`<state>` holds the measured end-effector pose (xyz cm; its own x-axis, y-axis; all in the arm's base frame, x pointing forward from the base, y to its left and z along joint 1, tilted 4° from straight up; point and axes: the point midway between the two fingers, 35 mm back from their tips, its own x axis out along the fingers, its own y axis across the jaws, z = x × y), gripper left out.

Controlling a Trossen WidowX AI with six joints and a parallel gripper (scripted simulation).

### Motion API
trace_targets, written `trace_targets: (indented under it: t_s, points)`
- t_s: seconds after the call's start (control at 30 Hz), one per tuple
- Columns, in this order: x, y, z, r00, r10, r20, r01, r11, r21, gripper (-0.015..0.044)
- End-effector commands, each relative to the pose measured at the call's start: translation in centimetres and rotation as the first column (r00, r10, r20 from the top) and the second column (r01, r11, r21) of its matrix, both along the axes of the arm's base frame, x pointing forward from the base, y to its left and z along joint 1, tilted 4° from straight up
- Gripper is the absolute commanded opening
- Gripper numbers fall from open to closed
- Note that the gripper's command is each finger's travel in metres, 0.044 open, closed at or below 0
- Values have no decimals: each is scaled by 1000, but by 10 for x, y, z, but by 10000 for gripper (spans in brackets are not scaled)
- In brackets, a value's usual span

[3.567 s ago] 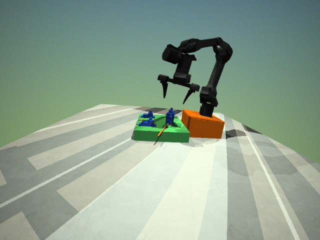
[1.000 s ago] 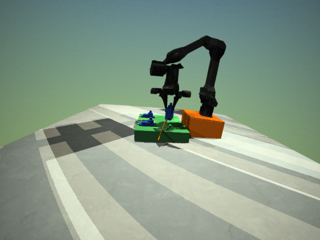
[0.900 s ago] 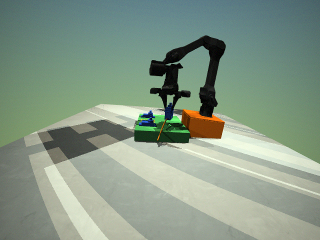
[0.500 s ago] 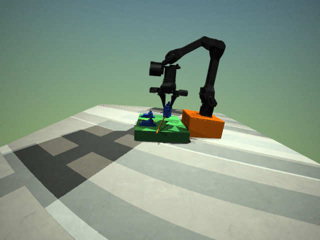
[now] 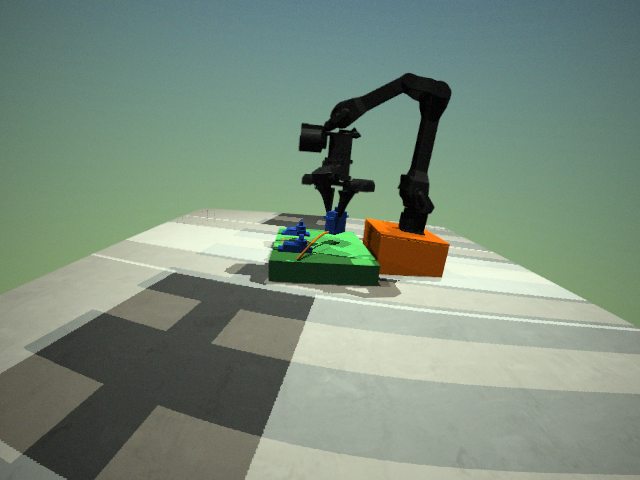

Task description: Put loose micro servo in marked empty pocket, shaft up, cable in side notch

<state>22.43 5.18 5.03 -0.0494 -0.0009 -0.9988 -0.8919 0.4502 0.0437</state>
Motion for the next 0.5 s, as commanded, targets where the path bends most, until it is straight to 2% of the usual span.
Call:
trace_targets:
  t_s: [0.0, 0.23, 0.47]
  points:
    - [0, -1, 0, 992, -127, 3, 127, 992, -9, 0]
    - [0, -1, 0, 934, -356, 7, 356, 934, -20, 0]
    - [0, -1, 0, 824, -566, 13, 566, 824, -30, 0]
